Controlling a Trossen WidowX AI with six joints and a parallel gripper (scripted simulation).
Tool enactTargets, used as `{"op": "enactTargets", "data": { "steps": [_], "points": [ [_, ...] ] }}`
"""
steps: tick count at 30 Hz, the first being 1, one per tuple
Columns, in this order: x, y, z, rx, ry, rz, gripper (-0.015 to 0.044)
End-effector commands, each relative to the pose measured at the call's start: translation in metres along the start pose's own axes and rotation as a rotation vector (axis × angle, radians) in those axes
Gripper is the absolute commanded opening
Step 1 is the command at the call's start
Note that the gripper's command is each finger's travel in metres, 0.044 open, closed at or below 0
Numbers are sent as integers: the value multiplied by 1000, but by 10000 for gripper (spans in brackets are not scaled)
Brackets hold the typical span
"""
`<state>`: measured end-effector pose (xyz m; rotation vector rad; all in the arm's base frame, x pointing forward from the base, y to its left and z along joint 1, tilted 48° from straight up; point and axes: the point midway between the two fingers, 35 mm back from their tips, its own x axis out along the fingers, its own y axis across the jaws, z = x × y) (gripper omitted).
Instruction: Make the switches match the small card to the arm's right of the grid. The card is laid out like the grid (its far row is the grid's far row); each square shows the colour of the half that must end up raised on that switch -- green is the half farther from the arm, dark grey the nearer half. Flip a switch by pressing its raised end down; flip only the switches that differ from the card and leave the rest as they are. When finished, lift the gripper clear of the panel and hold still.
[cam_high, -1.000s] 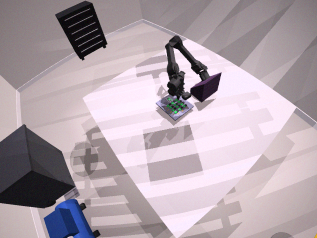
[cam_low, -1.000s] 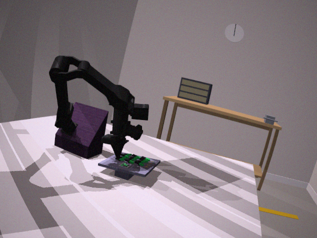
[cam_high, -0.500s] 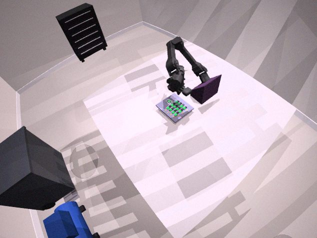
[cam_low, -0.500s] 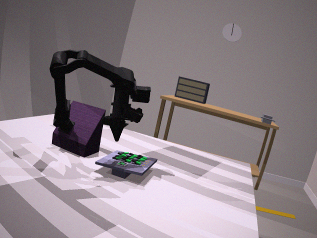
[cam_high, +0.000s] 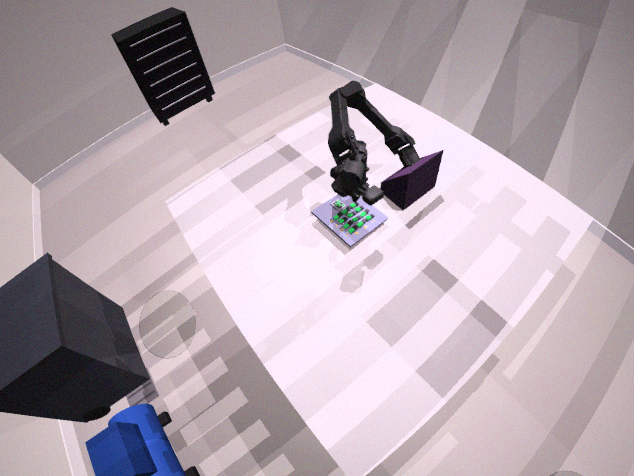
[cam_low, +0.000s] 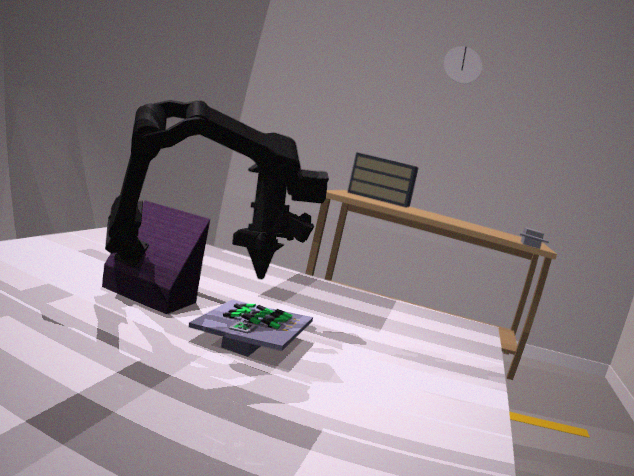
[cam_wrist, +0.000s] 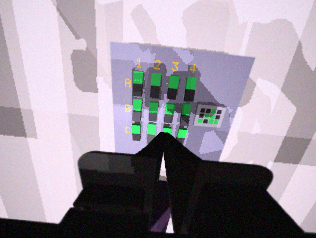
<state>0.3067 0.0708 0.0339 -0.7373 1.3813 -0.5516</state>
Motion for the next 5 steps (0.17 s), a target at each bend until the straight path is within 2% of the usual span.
{"op": "enactTargets", "data": {
  "steps": [1,5],
  "points": [
    [-1,2,2,7,-1,5,0],
    [-1,2,2,7,-1,5,0]
  ]
}}
